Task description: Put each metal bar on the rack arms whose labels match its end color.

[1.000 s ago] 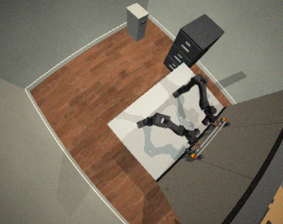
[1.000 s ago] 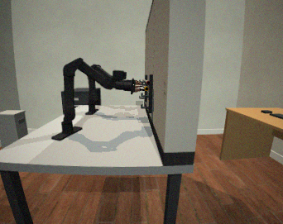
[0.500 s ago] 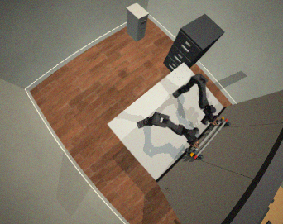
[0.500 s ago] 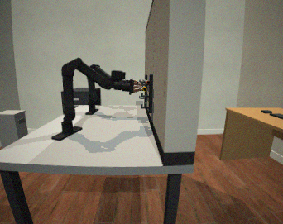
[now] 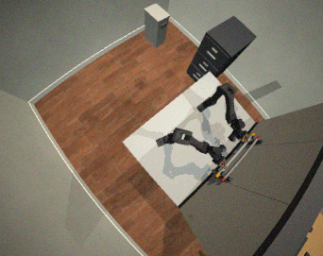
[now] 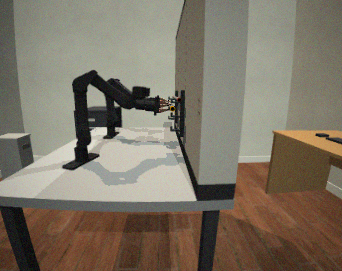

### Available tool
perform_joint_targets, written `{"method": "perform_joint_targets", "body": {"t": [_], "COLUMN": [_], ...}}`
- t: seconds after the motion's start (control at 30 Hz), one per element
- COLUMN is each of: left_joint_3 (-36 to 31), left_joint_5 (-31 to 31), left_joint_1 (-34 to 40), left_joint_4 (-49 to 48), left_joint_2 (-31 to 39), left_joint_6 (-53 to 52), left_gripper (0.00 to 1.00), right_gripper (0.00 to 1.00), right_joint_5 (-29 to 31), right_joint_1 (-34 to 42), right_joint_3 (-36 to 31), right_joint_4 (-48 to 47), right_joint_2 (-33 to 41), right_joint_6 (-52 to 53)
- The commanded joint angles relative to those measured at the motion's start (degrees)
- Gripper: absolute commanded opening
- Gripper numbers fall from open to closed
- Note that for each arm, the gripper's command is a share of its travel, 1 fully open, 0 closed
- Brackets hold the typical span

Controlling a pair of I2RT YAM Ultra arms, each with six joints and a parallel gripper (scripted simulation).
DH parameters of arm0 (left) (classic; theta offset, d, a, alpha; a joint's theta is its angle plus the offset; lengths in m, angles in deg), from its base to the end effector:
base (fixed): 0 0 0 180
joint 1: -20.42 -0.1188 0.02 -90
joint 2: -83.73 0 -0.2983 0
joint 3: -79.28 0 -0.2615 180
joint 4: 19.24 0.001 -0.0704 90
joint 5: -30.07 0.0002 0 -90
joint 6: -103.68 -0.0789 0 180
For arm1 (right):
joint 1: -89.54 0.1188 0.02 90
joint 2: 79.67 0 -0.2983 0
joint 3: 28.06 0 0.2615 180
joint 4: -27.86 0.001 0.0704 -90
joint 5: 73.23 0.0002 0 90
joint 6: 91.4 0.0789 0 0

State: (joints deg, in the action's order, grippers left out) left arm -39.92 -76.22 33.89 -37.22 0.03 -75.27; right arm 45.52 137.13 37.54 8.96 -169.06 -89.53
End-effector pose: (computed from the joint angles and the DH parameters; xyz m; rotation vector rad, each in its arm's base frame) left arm 0.3688 -0.0646 0.3008 1.2487 1.3054 1.2087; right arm 0.2938 0.2668 0.2995 -1.4140 1.0042 -0.9428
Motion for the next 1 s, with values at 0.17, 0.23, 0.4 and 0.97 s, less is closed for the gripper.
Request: {"method": "perform_joint_targets", "body": {"t": [0.17,0.23,0.4,0.97], "left_joint_3": [-1.5,-1.5,-2.4,-5.5], "left_joint_5": [-1.4,-1.4,-1.7,-2.3], "left_joint_1": [0.9,0.9,1.1,1.8], "left_joint_4": [-2.6,-2.6,-2.7,-4.3], "left_joint_2": [3.6,3.6,4.6,6.0], "left_joint_6": [-1.0,-1.0,-1.0,-1.0], "left_gripper": [0.0,0.0,0.0,0.0], "right_gripper": [0.0,0.0,0.0,0.0], "right_joint_5": [1.4,1.4,1.8,2.7], "right_joint_1": [1.0,1.0,1.4,2.3], "right_joint_3": [-1.5,-1.5,-2.5,-5.4], "right_joint_4": [-2.9,-2.9,-3.0,-4.8], "right_joint_2": [3.4,3.4,4.2,5.2], "right_joint_6": [-1.6,-1.6,-1.6,-1.6]}}
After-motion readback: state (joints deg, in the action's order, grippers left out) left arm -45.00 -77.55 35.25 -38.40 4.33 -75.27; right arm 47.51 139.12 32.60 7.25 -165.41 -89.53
